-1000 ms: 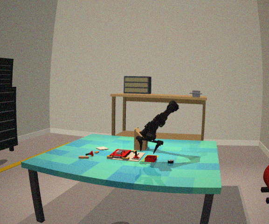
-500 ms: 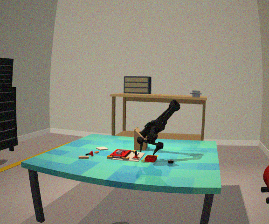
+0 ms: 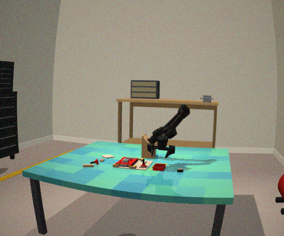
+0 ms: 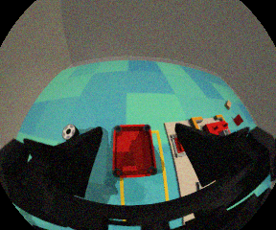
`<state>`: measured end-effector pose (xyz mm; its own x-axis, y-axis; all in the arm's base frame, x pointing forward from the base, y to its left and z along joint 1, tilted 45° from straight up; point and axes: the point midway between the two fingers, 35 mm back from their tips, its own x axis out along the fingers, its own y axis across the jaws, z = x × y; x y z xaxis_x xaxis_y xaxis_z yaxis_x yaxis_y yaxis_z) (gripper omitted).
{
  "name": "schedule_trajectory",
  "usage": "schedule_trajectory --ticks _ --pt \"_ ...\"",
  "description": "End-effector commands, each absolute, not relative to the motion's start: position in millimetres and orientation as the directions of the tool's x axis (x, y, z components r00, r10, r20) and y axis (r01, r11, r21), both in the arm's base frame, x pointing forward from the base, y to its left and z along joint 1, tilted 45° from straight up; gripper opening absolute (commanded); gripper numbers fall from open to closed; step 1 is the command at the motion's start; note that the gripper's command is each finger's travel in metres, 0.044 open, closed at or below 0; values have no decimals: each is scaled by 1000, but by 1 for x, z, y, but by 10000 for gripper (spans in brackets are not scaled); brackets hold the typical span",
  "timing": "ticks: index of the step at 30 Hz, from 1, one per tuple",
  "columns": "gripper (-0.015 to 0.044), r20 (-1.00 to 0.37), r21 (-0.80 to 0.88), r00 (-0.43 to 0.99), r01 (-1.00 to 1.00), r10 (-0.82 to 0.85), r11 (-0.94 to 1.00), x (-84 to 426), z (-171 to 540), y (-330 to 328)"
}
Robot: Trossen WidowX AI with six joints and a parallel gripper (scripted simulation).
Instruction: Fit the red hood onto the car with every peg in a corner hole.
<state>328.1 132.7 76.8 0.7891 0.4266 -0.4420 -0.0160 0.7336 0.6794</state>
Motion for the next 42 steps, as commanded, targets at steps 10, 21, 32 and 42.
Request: schedule_trajectory --ticks 10,21,32,42 --pt "440 -402 702 817 -14 413 712 324 80 131" --pt "440 -401 703 818 -15 413 711 324 74 138" --pt "440 -399 703 819 -16 413 711 324 69 145" --pt "440 -397 704 820 -18 414 710 324 64 151"
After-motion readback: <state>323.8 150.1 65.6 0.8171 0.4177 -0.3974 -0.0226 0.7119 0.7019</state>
